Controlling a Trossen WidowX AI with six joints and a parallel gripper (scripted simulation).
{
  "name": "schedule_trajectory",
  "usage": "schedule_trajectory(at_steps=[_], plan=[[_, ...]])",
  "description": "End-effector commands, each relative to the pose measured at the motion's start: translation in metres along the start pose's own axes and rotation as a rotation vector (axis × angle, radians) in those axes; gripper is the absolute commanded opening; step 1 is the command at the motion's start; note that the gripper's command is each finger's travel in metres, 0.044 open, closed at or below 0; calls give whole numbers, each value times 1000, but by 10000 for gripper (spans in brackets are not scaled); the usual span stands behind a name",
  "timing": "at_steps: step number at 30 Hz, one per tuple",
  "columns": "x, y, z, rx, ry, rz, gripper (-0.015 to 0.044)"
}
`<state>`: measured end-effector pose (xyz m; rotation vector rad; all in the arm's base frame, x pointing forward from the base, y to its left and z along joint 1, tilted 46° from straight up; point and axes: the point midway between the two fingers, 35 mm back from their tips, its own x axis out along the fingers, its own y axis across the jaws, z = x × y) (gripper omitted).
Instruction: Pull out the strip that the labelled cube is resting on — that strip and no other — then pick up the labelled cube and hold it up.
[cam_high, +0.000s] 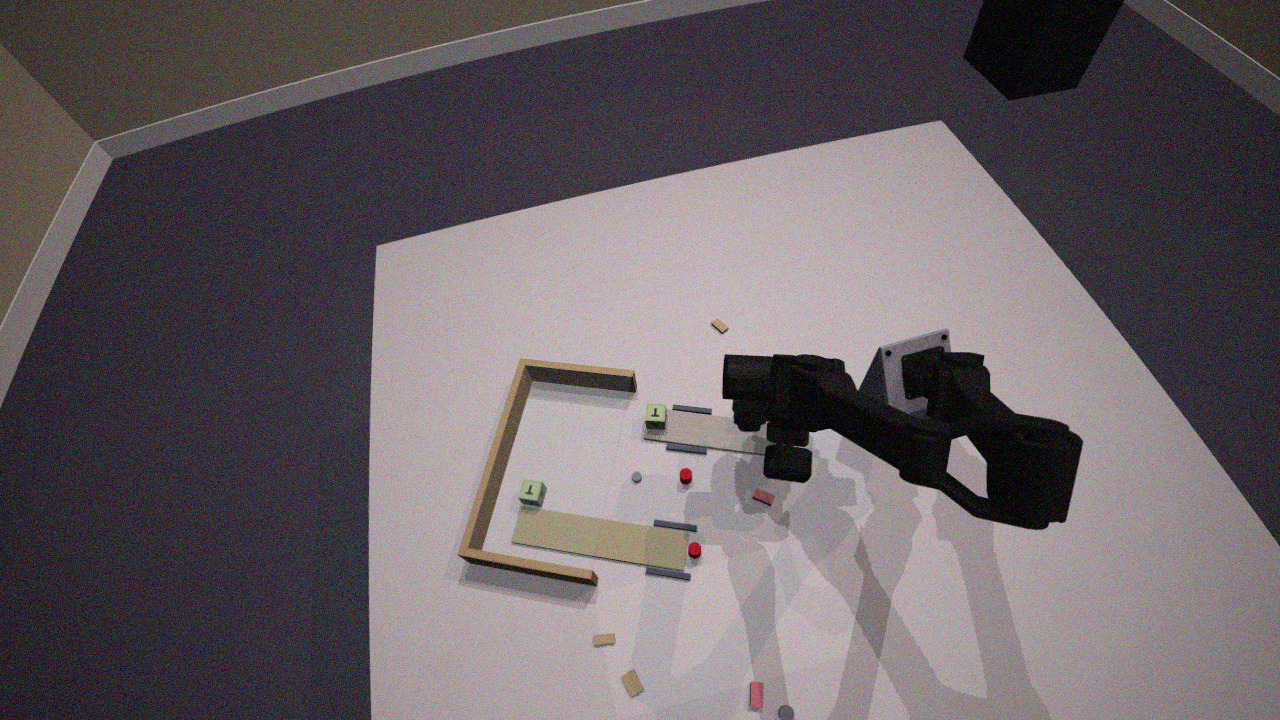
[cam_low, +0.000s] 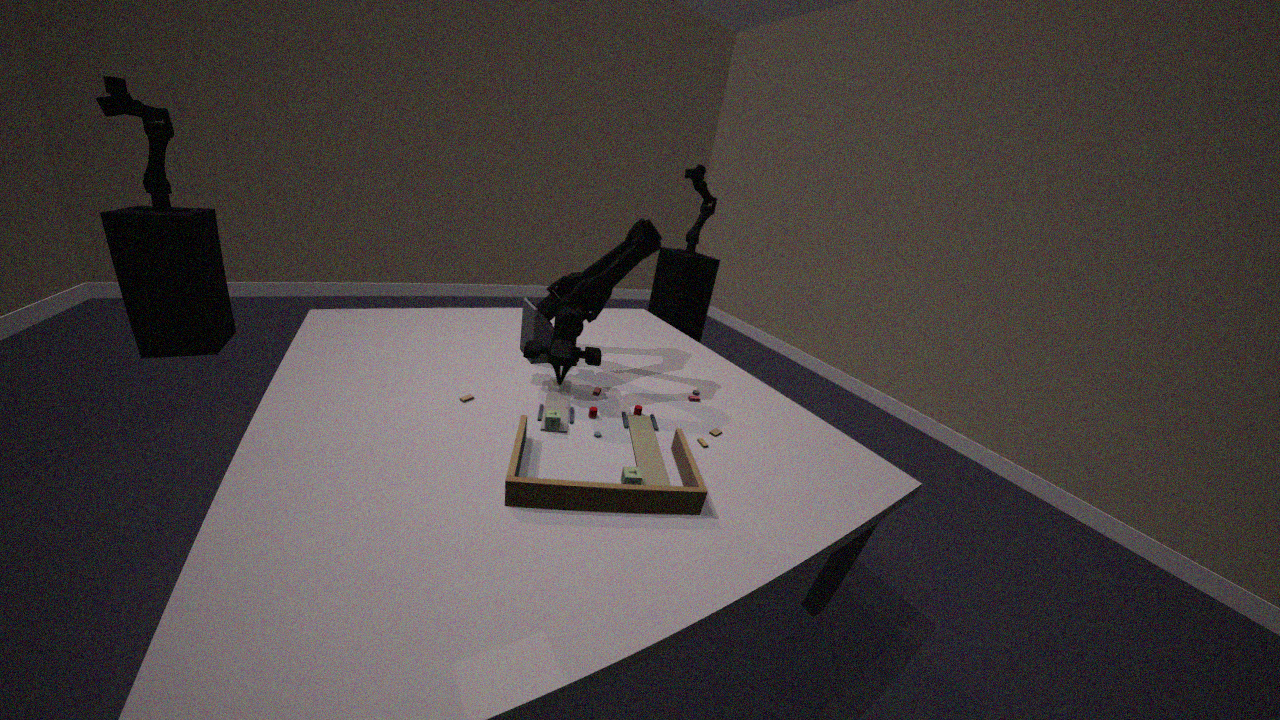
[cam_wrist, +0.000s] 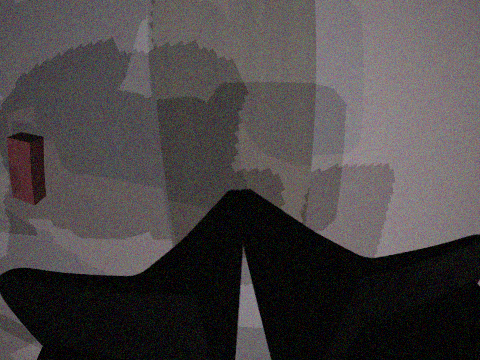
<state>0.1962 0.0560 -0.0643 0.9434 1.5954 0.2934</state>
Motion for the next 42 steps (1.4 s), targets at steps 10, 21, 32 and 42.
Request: schedule_trajectory(at_steps=[10,21,32,42], plan=[[-6,0,1,2,4,-2,0],[-42,0,1,3,28,-4,26],[-43,1,43,-91,27,-3,315],[-47,2,77,-93,25,-3,440]])
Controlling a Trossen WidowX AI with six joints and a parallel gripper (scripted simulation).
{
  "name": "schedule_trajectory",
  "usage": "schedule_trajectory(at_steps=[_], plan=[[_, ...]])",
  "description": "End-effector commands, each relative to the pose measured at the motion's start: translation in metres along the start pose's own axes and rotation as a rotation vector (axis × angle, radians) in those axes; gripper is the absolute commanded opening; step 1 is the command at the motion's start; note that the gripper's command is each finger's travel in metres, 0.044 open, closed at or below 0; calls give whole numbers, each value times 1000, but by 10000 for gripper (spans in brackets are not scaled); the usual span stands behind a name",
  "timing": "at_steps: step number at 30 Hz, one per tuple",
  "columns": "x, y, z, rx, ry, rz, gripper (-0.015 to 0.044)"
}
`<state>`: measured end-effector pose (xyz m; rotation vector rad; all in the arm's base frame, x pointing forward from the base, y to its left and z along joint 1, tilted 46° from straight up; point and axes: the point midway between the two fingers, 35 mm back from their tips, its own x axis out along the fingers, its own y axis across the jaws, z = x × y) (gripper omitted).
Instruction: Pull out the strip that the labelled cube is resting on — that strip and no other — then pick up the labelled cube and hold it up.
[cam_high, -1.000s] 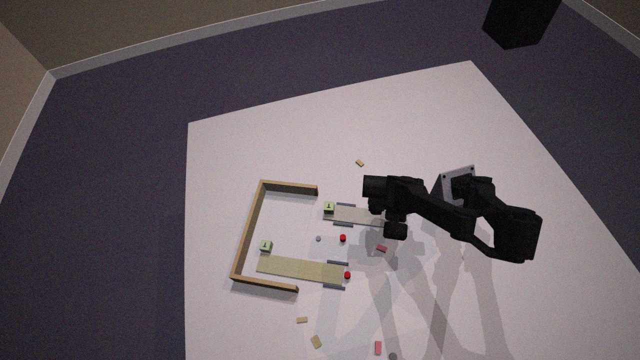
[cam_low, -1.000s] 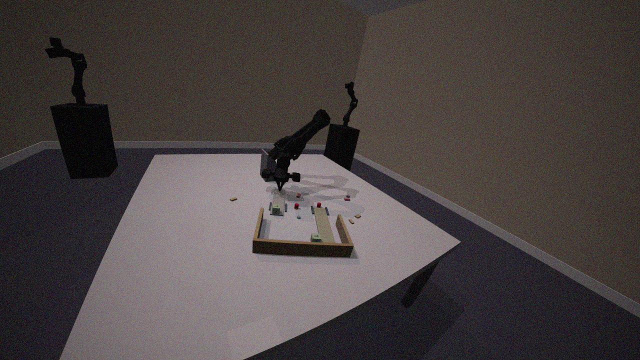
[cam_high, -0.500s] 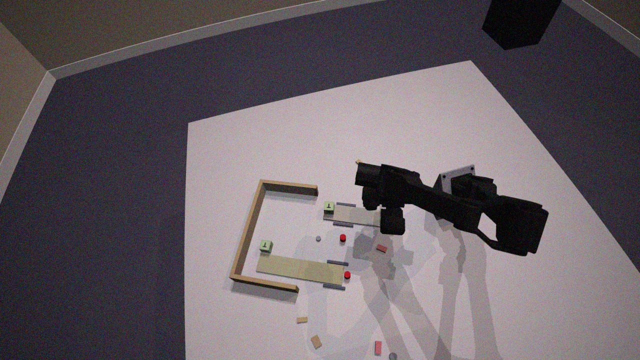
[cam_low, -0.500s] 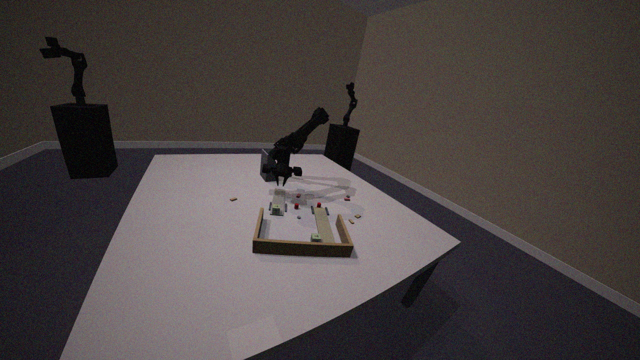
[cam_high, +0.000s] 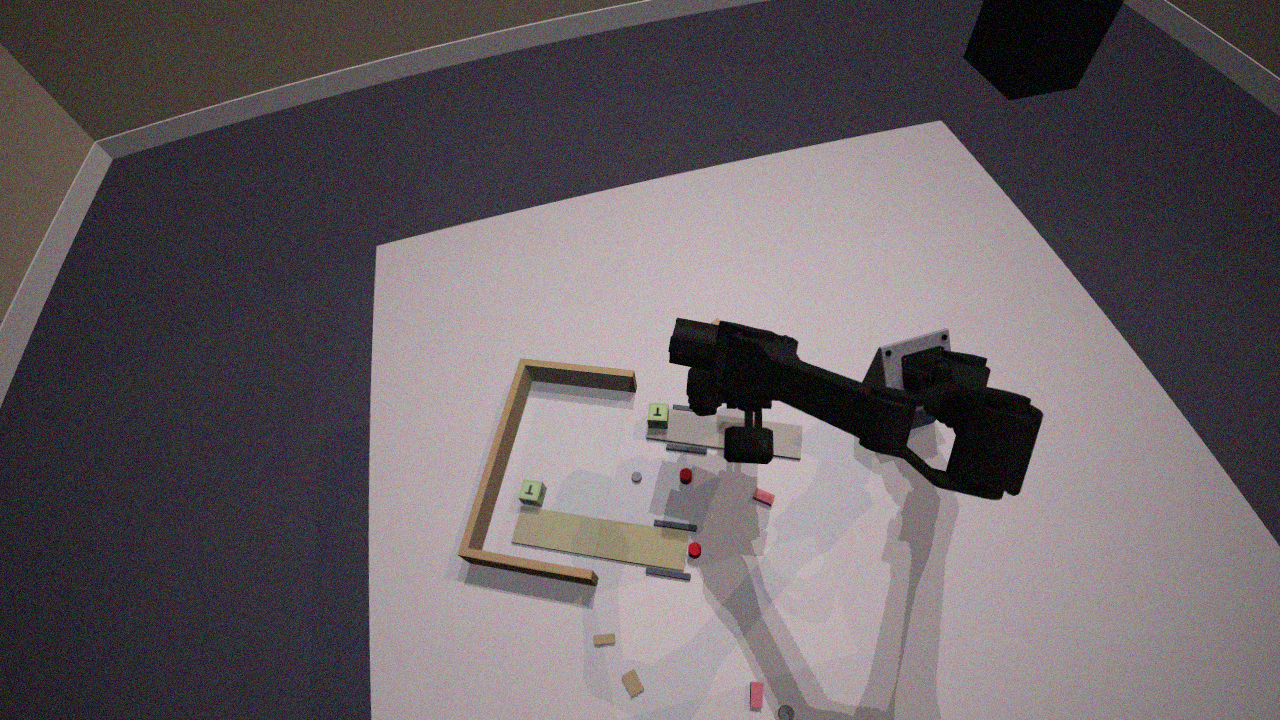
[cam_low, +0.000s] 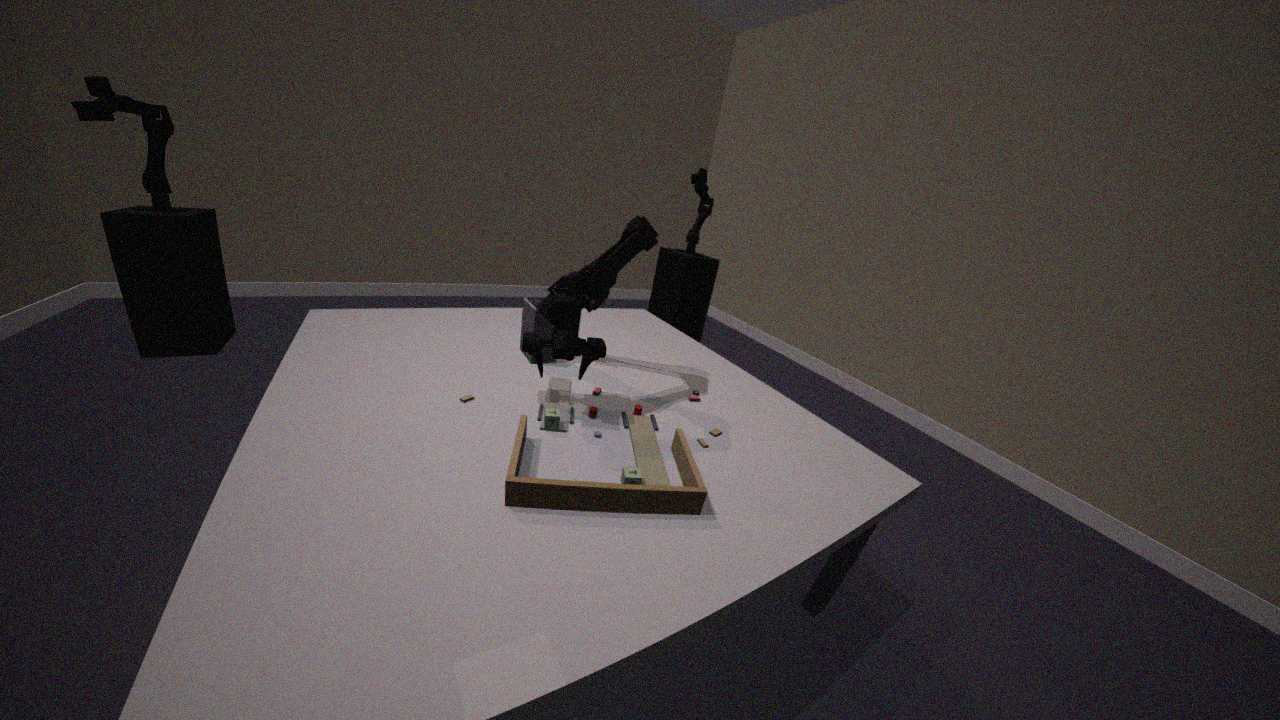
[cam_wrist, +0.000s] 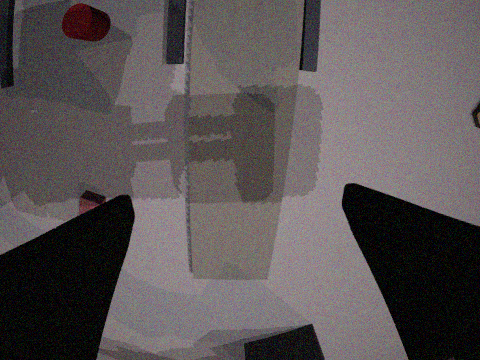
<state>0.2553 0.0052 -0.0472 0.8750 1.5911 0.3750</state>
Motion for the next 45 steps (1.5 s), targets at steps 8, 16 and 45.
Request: schedule_trajectory(at_steps=[8,16,45], plan=[[-5,-4,39,-5,0,-4,440],[-9,-6,66,-6,-1,-5,440],[-4,-18,132,-8,-5,-6,250]])
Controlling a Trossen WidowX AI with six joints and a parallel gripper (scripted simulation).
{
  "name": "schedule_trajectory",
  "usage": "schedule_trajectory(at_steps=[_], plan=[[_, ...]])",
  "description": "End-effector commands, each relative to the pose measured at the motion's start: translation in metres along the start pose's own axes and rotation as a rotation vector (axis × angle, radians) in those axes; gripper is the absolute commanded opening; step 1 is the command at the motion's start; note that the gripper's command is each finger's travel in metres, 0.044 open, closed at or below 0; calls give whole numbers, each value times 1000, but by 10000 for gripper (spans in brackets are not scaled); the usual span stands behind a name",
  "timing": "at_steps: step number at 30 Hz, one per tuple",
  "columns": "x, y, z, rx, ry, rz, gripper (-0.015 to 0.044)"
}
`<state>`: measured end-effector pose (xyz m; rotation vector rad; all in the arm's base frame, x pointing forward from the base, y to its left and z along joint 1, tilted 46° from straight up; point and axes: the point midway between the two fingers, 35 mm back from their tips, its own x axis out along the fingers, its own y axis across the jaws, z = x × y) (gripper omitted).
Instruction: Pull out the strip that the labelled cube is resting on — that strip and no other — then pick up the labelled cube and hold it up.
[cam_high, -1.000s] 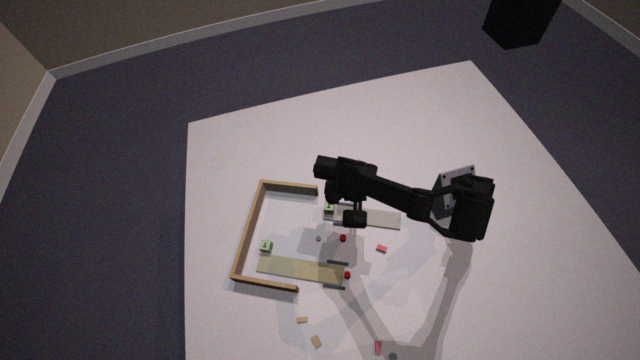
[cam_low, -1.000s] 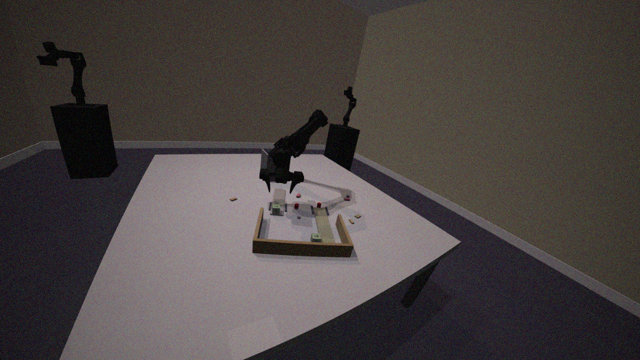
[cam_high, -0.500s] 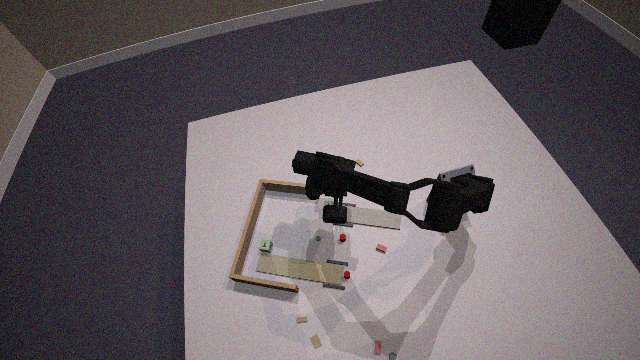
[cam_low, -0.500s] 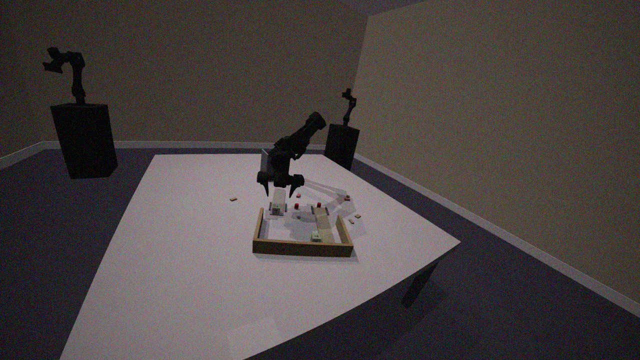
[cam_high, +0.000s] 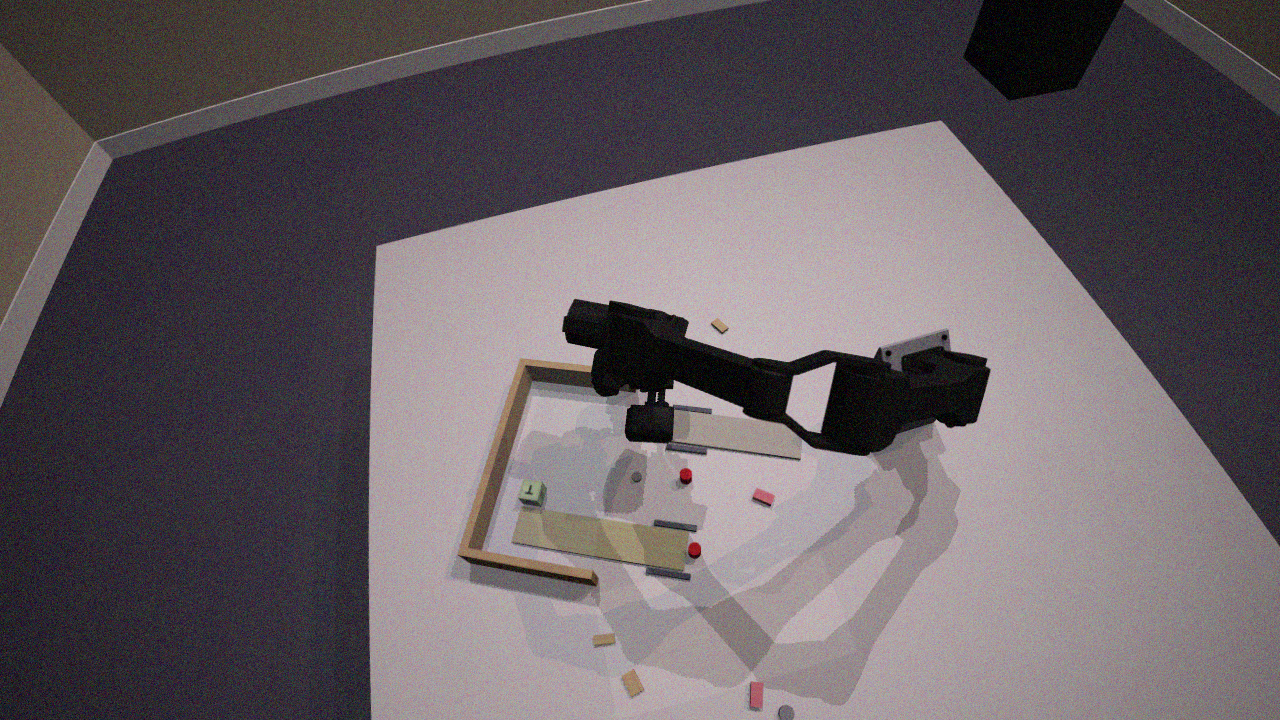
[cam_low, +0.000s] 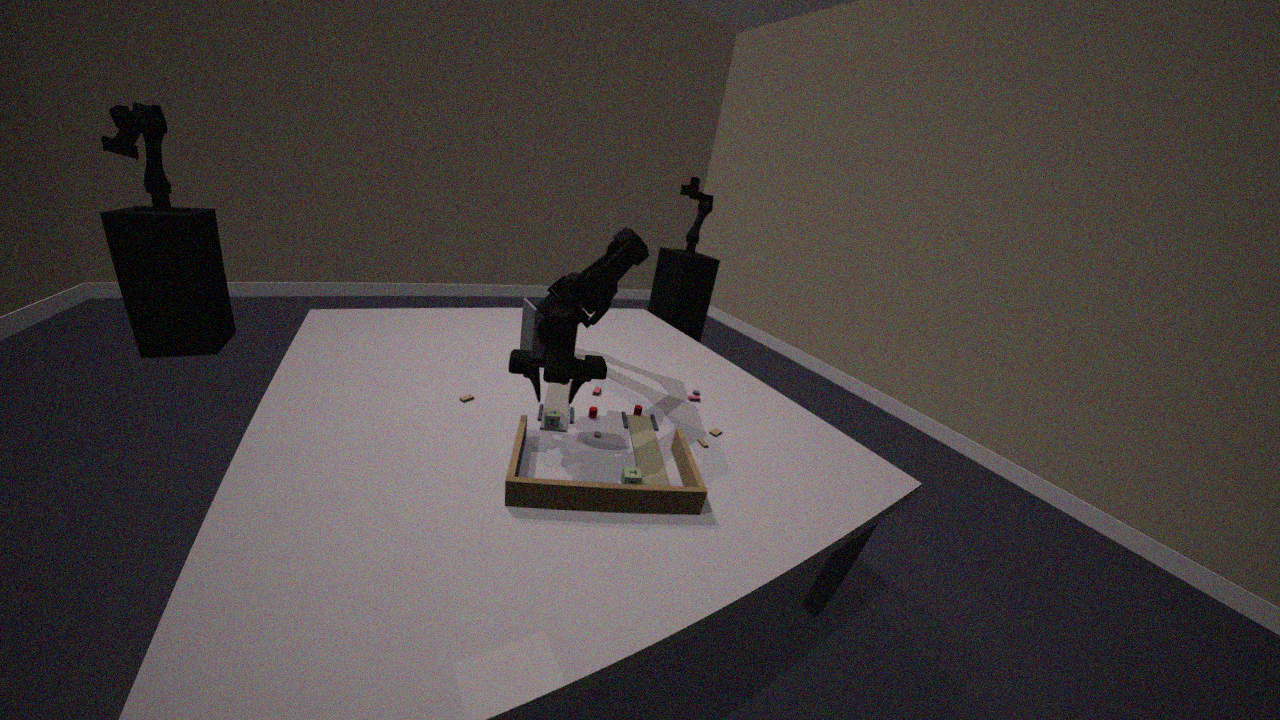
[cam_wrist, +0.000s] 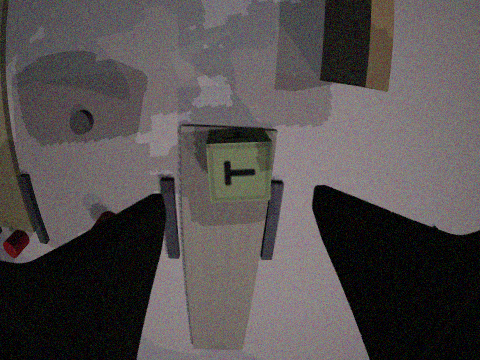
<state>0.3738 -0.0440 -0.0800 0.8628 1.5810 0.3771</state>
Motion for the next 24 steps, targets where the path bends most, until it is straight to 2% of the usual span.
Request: schedule_trajectory(at_steps=[1,24], plan=[[9,-1,1,4,4,-1,250],[46,-1,1,4,5,1,250]])
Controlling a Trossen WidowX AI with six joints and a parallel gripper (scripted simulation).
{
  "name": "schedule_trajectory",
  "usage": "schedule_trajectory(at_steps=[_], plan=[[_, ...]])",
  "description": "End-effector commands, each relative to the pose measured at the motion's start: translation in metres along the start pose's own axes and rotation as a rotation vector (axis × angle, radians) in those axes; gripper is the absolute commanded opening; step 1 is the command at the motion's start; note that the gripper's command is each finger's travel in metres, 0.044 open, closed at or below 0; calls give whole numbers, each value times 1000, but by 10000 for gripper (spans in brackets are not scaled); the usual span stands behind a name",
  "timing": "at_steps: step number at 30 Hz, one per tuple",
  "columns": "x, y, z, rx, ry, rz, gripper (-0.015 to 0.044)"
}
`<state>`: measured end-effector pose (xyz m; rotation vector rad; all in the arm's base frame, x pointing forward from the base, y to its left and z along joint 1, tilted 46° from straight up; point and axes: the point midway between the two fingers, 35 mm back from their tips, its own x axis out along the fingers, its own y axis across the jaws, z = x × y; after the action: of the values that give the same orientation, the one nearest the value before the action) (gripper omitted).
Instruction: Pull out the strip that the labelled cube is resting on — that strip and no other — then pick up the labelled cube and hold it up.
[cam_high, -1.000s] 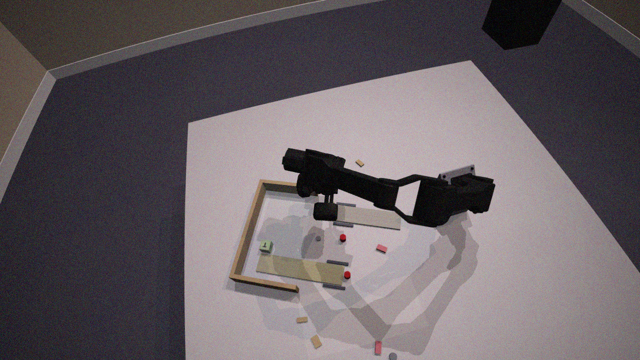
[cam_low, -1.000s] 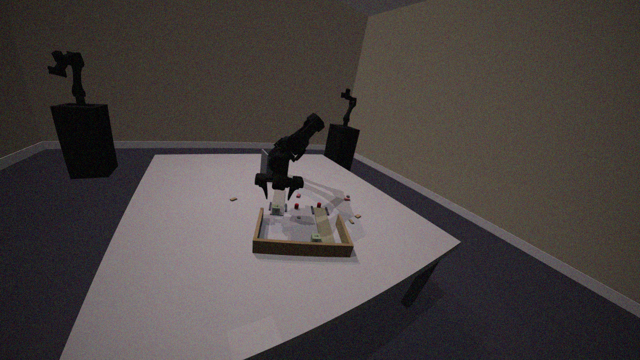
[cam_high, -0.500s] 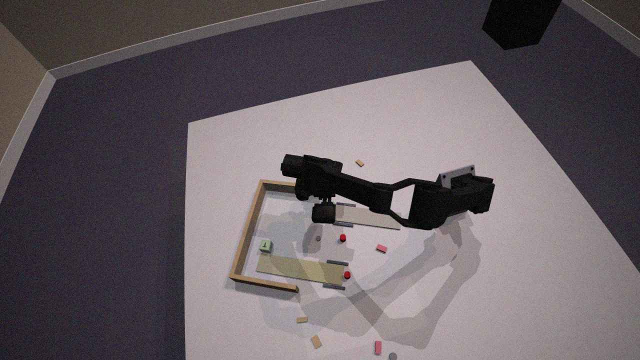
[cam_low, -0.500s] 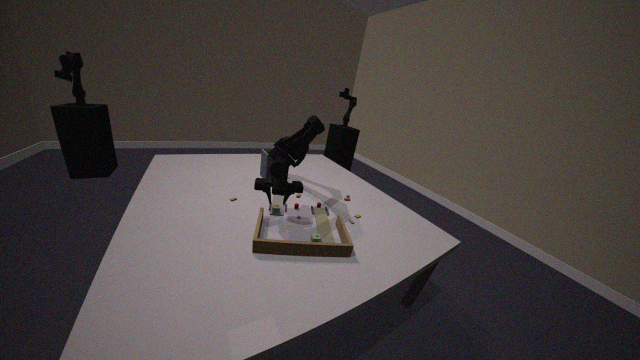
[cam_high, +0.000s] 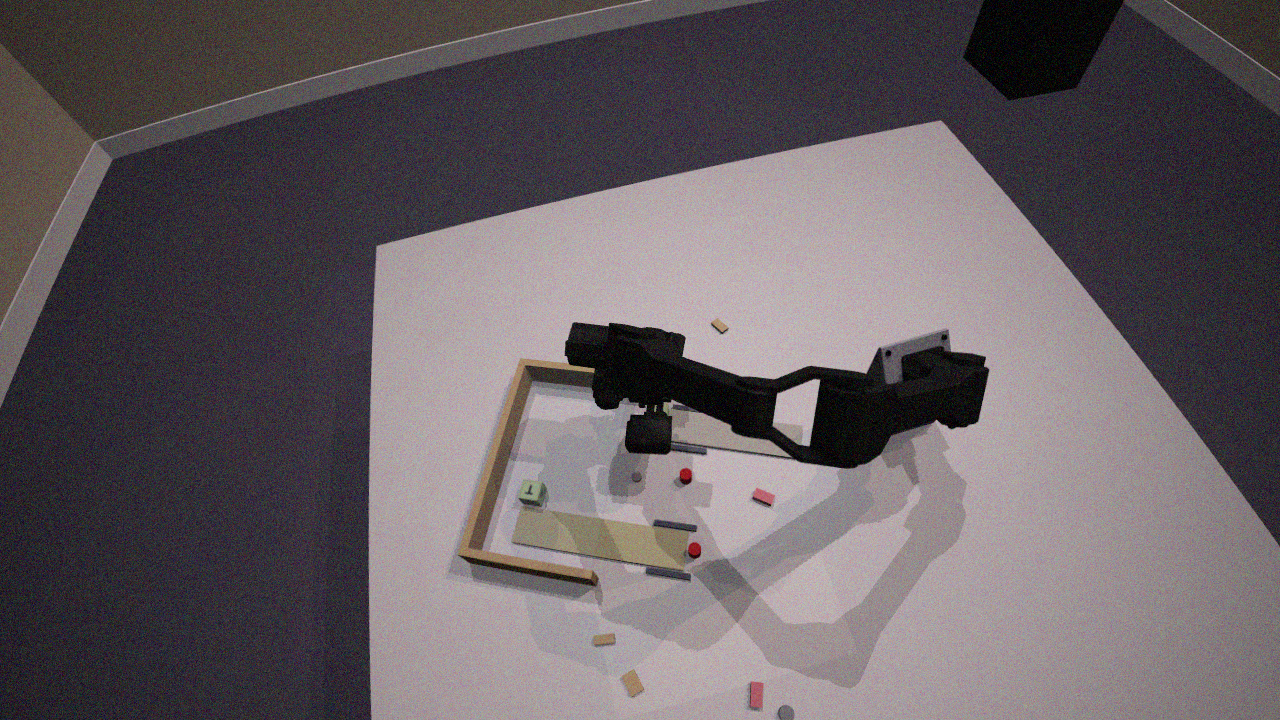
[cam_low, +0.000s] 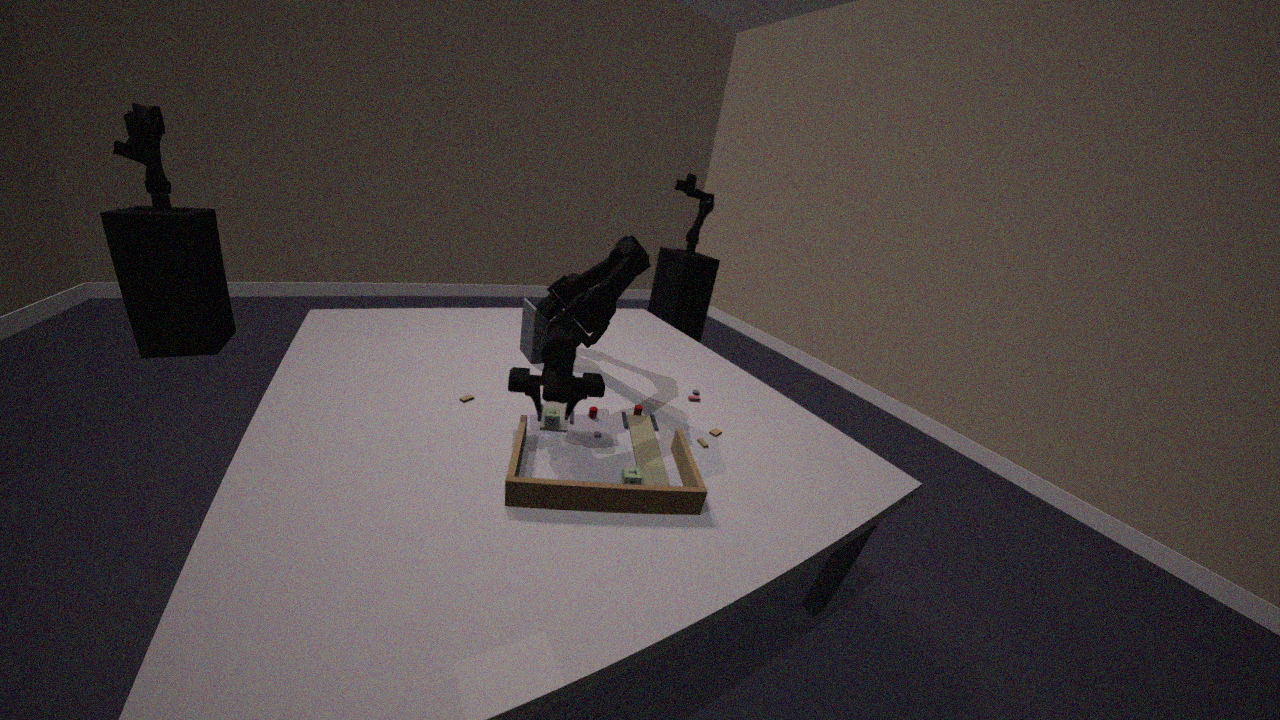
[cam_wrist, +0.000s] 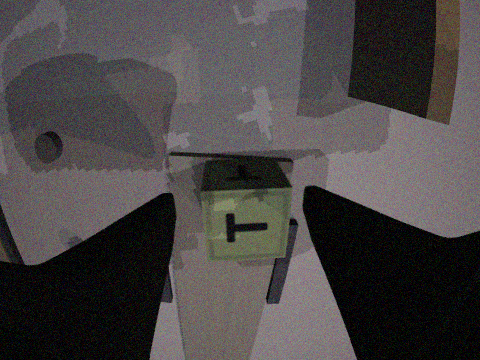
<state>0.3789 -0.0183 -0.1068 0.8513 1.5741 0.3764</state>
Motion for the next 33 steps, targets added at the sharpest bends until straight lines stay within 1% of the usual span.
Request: schedule_trajectory(at_steps=[1,12,16,23,27,33], plan=[[11,-2,-4,13,12,7,250],[13,-2,-4,13,12,7,250],[11,-1,-3,5,8,1,145],[11,-1,-3,5,8,1,98],[9,-2,-5,6,8,1,0],[-11,-5,-29,10,10,1,0]])
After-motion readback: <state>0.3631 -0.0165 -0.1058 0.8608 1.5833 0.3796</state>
